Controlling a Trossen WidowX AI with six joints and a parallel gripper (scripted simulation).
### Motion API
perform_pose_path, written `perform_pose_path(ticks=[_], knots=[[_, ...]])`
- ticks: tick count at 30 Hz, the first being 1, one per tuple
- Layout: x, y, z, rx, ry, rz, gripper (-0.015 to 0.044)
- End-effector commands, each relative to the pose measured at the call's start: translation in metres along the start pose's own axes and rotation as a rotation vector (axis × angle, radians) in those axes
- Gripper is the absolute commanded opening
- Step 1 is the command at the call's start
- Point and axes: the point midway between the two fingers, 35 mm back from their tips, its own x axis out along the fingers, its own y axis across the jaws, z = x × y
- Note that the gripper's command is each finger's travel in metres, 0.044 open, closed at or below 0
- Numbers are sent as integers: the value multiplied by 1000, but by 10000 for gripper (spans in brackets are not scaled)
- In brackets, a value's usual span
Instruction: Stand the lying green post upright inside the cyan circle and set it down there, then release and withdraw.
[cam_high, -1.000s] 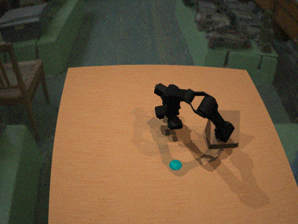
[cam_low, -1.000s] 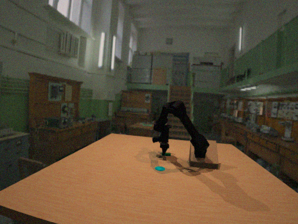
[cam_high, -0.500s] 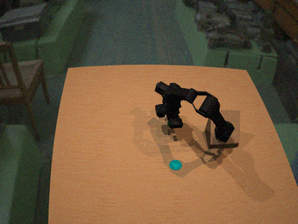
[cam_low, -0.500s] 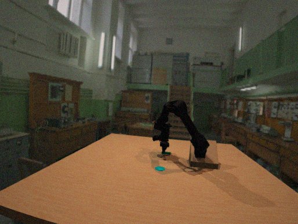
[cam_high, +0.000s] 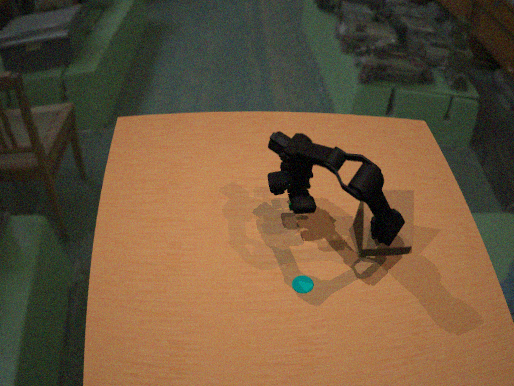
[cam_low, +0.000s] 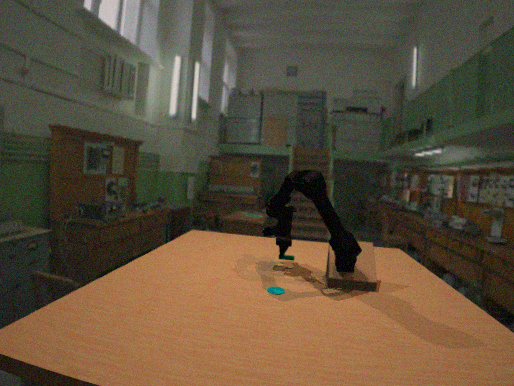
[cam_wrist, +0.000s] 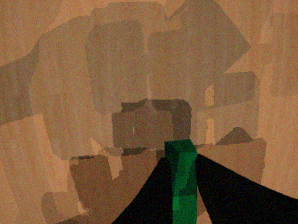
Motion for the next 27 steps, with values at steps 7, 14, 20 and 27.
perform_pose_path(ticks=[7, 14, 20, 27], knots=[[-20, -2, 2, -5, 4, -6, 23], [-34, -2, 2, -3, 7, -6, 23], [-46, -2, 1, -2, 11, -5, 23], [-59, -1, 0, 0, 16, -2, 23]])
